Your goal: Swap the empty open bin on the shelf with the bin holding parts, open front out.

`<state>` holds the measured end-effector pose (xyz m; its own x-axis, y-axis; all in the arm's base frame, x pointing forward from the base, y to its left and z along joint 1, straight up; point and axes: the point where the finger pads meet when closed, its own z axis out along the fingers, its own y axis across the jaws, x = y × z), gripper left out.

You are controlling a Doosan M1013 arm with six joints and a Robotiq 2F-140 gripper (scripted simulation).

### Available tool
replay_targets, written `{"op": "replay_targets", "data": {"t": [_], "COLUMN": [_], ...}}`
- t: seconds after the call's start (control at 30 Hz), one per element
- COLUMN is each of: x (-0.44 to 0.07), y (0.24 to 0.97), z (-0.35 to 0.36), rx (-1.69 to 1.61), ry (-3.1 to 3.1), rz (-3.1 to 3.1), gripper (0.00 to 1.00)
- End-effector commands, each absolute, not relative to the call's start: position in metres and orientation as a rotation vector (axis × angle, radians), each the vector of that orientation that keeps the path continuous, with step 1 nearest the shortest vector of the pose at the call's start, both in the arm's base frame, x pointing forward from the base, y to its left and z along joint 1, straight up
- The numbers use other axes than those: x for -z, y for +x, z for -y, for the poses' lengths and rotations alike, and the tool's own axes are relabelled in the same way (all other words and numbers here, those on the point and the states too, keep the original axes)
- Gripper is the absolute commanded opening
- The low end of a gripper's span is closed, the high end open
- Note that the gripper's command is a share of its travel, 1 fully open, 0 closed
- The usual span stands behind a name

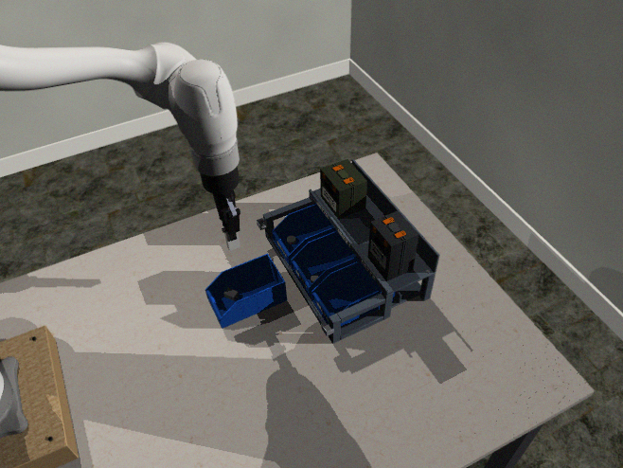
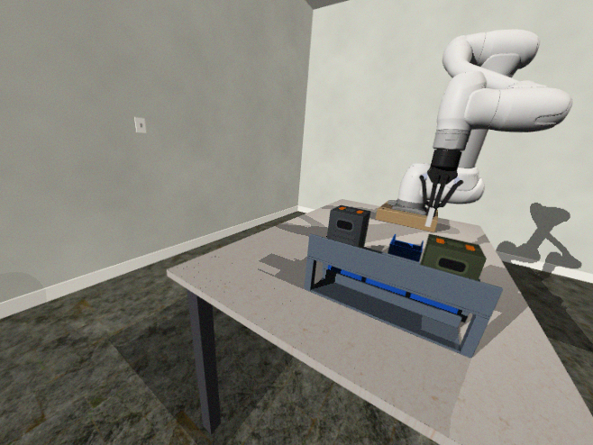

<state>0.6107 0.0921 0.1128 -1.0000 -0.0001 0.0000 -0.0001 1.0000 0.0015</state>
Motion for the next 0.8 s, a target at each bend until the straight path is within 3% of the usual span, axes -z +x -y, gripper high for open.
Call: {"op": "replay_targets", "data": {"t": [0.0,0.33,0.77], "x": [-0.113,-0.112,-0.096], "y": [0.611,0.616,0.716], "z": [-0.092,-0.087,0.031], "rx": [0.003,0.003,0.017], "ry": [0.0,-0.087,-1.426], "rz": [3.142,3.14,2.799], "gripper": [0.1,0.1,0.1]}}
